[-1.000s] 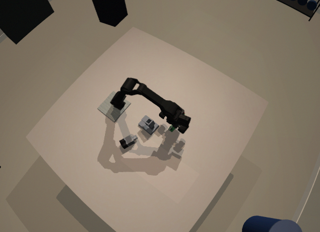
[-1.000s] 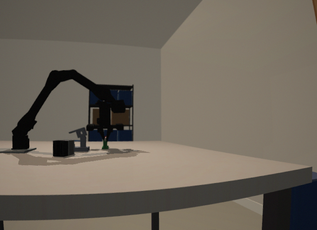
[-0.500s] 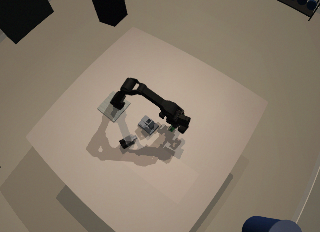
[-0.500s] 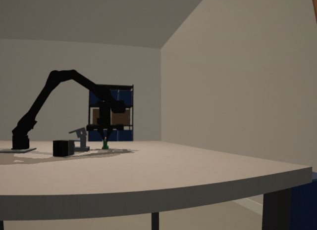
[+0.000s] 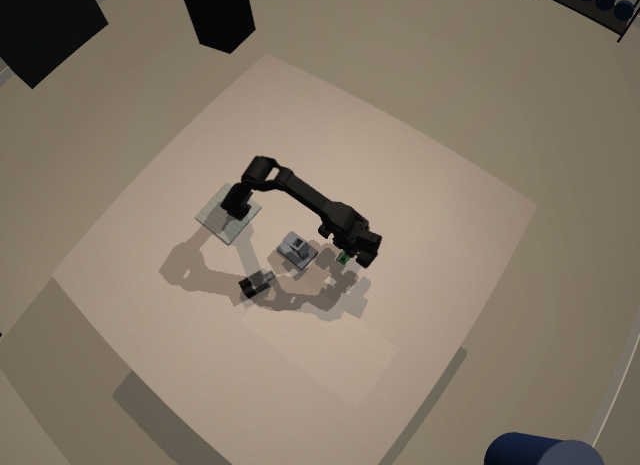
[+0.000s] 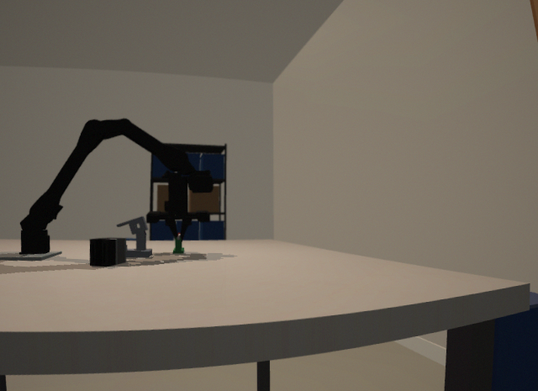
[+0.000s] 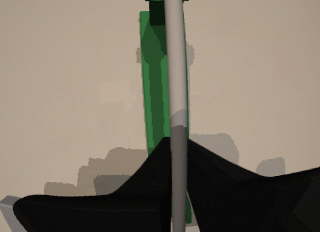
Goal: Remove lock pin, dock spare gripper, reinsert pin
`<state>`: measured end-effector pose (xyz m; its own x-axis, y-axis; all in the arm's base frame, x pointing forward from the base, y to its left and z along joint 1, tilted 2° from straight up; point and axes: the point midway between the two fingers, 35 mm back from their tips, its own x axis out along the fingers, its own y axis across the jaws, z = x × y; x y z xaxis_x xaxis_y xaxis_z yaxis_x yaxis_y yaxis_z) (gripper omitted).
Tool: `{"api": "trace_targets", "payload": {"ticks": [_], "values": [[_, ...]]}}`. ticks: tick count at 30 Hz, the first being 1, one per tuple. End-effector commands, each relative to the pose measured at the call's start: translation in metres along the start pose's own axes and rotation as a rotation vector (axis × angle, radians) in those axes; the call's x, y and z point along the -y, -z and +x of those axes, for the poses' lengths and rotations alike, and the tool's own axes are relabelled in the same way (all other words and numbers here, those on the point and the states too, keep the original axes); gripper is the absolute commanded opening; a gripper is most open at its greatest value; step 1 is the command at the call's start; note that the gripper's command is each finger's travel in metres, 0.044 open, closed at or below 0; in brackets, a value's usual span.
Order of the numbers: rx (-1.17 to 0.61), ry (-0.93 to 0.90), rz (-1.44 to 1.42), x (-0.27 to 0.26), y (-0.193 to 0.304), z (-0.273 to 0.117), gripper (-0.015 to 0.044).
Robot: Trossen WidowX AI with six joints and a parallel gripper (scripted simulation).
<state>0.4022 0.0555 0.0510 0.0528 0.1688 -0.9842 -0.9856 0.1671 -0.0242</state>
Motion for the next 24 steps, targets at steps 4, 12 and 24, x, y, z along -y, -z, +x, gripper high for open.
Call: {"api": "trace_targets", "payload": {"ticks": [4, 12, 24], "values": [[-0.002, -0.009, 0.001, -0.0012, 0.001, 0.0042, 0.0], [-0.002, -0.009, 0.001, -0.0012, 0.001, 0.0042, 0.0], [0.0, -0.001, 0.0, 0.0, 0.0001, 0.0006, 0.0105]]}}
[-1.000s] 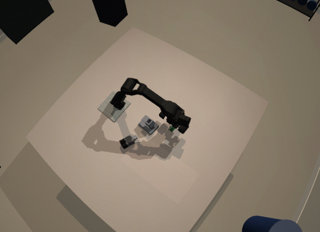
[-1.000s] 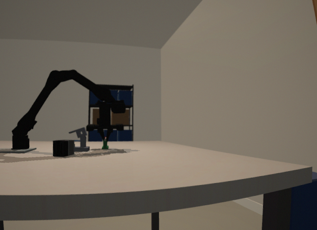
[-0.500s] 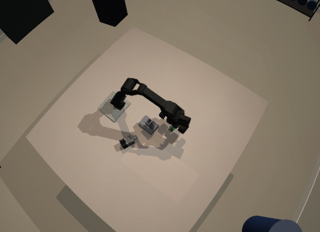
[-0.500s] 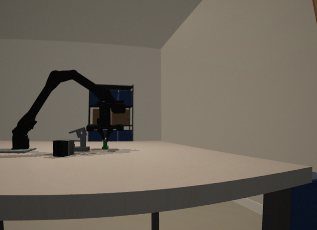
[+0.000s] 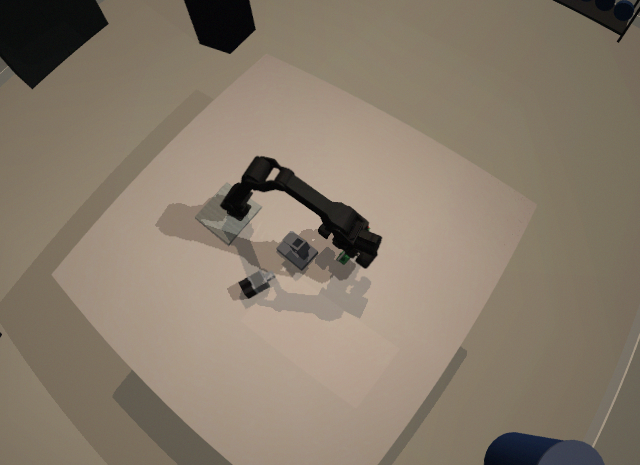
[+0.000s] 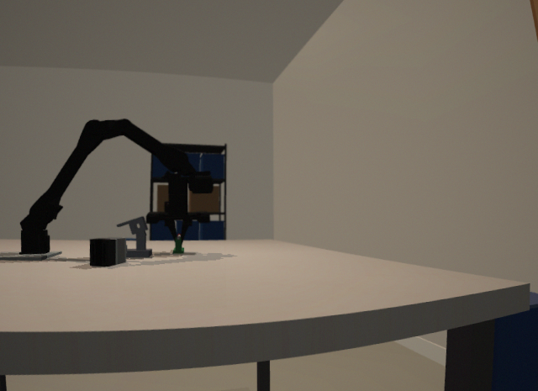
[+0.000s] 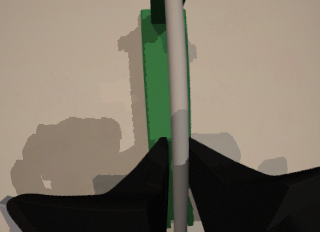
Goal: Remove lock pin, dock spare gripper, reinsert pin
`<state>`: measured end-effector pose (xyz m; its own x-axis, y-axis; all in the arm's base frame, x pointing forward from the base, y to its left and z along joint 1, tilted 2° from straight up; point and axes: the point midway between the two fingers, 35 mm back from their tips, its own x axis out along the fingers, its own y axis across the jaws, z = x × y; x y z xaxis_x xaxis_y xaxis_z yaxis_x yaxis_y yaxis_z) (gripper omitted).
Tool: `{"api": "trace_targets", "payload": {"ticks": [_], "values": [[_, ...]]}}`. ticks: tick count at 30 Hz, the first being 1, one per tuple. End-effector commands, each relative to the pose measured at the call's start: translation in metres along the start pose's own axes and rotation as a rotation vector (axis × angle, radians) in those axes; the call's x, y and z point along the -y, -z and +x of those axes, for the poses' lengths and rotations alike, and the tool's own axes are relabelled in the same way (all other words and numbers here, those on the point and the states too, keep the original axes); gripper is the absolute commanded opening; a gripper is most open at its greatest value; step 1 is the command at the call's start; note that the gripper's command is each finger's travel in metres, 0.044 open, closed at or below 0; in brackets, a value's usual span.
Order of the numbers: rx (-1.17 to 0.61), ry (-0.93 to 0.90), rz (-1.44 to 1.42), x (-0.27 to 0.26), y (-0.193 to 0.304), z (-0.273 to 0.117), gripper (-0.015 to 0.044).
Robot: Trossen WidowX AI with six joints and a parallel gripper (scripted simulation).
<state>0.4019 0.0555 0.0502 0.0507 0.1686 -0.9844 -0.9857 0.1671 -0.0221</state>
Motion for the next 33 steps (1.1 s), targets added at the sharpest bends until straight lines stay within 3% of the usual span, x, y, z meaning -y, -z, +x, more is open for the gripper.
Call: {"api": "trace_targets", "payload": {"ticks": [1, 13, 33], "values": [[0.0, 0.001, 0.0, 0.0, 0.0, 0.0, 0.0131], [0.0, -0.001, 0.0, 0.0, -0.002, -0.014, 0.044], [0.001, 0.005, -0.001, 0.002, -0.01, -0.059, 0.044]]}}
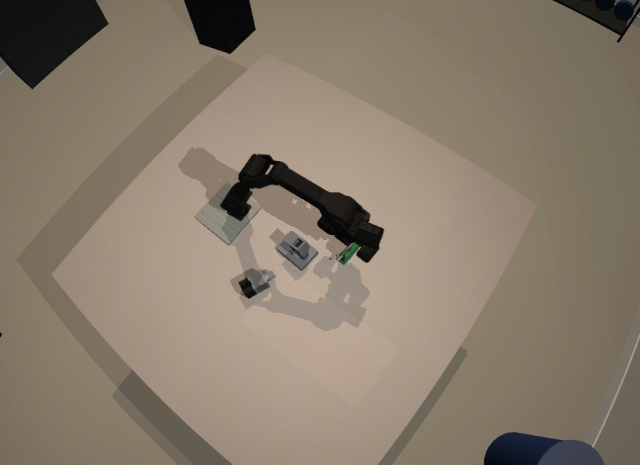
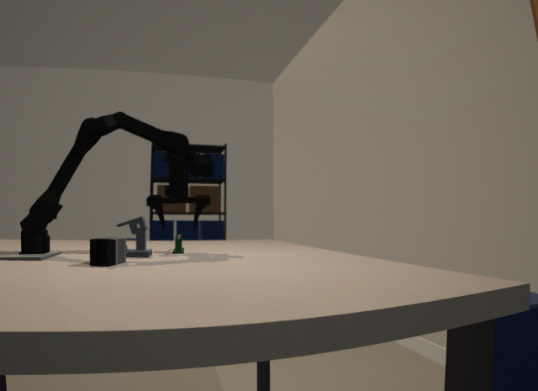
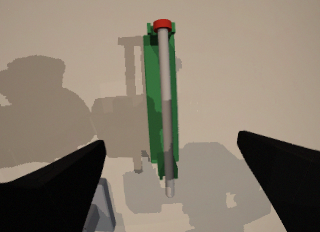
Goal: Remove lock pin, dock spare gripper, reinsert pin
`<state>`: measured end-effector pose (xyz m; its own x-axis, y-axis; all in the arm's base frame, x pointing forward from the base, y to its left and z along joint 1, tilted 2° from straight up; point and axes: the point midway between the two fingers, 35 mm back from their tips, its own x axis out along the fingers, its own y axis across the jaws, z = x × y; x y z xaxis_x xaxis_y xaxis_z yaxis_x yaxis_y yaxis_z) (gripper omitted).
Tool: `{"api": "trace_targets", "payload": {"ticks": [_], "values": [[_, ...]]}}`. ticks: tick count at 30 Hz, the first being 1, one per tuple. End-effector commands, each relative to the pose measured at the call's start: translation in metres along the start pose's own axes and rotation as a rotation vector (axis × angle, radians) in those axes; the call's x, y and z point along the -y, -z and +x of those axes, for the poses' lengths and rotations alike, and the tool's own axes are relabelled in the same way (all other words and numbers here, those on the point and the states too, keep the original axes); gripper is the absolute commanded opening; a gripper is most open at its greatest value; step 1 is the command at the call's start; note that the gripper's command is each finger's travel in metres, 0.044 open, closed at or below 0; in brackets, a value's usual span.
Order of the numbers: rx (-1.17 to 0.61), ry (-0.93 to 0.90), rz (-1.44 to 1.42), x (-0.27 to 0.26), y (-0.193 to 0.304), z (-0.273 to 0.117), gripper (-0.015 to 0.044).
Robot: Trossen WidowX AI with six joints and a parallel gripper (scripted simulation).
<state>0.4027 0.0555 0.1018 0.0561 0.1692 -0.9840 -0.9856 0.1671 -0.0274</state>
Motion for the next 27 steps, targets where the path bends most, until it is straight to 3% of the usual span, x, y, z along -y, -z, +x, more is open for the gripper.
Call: {"api": "trace_targets", "payload": {"ticks": [1, 19, 27], "values": [[0.0, 0.0, 0.0, 0.0, -0.002, -0.011, 0.044], [0.002, 0.006, 0.0, 0.002, -0.007, -0.039, 0.044], [0.004, 0.009, 0.006, 0.005, -0.013, -0.071, 0.044]]}}
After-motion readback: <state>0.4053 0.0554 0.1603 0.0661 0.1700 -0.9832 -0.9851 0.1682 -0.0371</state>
